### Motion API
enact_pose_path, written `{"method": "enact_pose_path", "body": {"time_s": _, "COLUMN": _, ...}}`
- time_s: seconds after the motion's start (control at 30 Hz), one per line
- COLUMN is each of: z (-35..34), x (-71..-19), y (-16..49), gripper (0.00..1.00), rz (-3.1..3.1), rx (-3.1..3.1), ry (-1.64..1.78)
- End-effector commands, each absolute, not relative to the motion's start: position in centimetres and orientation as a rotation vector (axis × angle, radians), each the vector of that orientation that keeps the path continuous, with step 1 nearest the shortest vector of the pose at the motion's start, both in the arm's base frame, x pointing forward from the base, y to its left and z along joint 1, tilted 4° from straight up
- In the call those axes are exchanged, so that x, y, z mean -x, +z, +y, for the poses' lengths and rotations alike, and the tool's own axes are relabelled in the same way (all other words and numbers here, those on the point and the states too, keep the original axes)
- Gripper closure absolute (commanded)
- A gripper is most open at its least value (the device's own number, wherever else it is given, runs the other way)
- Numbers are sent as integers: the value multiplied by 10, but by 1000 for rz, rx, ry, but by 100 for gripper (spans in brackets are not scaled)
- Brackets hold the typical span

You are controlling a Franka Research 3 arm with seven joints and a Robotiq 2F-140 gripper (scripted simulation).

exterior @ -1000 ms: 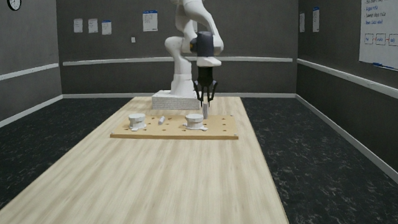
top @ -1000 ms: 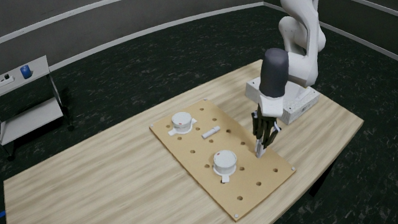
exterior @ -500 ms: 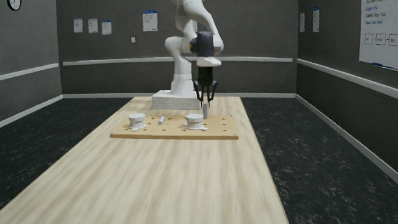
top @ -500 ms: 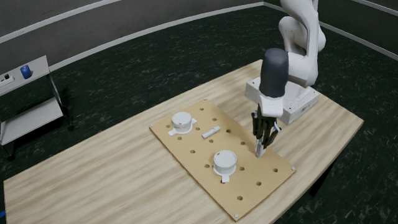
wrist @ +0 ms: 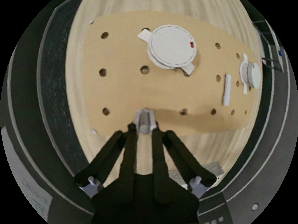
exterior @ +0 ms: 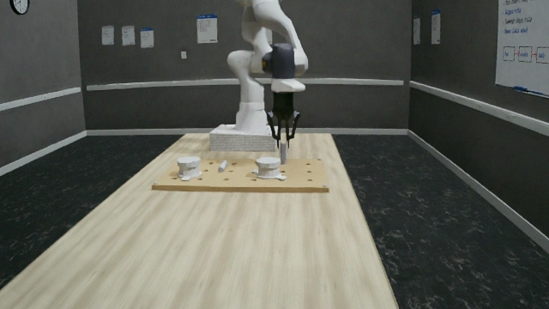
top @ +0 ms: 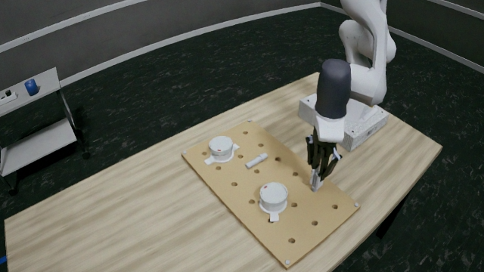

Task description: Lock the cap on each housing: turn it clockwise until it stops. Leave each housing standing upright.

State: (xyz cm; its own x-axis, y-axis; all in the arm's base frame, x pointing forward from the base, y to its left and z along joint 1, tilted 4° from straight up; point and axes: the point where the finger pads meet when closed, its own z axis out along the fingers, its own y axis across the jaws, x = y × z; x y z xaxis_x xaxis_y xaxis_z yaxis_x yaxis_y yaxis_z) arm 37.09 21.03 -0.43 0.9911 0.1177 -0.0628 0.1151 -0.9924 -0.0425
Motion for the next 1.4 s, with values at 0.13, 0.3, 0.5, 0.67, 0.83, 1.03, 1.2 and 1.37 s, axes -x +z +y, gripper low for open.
{"method": "enact_pose_path", "body": {"time_s": 0.13, "z": 211, "x": -373, "y": -4, "gripper": 90, "rz": -174, "rx": 3095, "ry": 93}}
{"method": "enact_pose_path", "body": {"time_s": 0.3, "z": 211, "x": -373, "y": -5, "gripper": 90, "rz": -174, "rx": 3095, "ry": 93}}
{"method": "enact_pose_path", "body": {"time_s": 0.5, "z": 211, "x": -373, "y": -6, "gripper": 90, "rz": -174, "rx": 3095, "ry": 93}}
{"method": "enact_pose_path", "body": {"time_s": 0.67, "z": 211, "x": -373, "y": -6, "gripper": 90, "rz": -174, "rx": 3095, "ry": 93}}
{"method": "enact_pose_path", "body": {"time_s": 0.83, "z": 211, "x": -373, "y": -7, "gripper": 90, "rz": -174, "rx": 3095, "ry": 93}}
{"method": "enact_pose_path", "body": {"time_s": 1.03, "z": 211, "x": -373, "y": -8, "gripper": 90, "rz": -174, "rx": 3095, "ry": 93}}
{"method": "enact_pose_path", "body": {"time_s": 1.2, "z": 211, "x": -373, "y": -8, "gripper": 90, "rz": -174, "rx": 3095, "ry": 93}}
{"method": "enact_pose_path", "body": {"time_s": 1.37, "z": 211, "x": -372, "y": -9, "gripper": 90, "rz": -174, "rx": 3095, "ry": 93}}
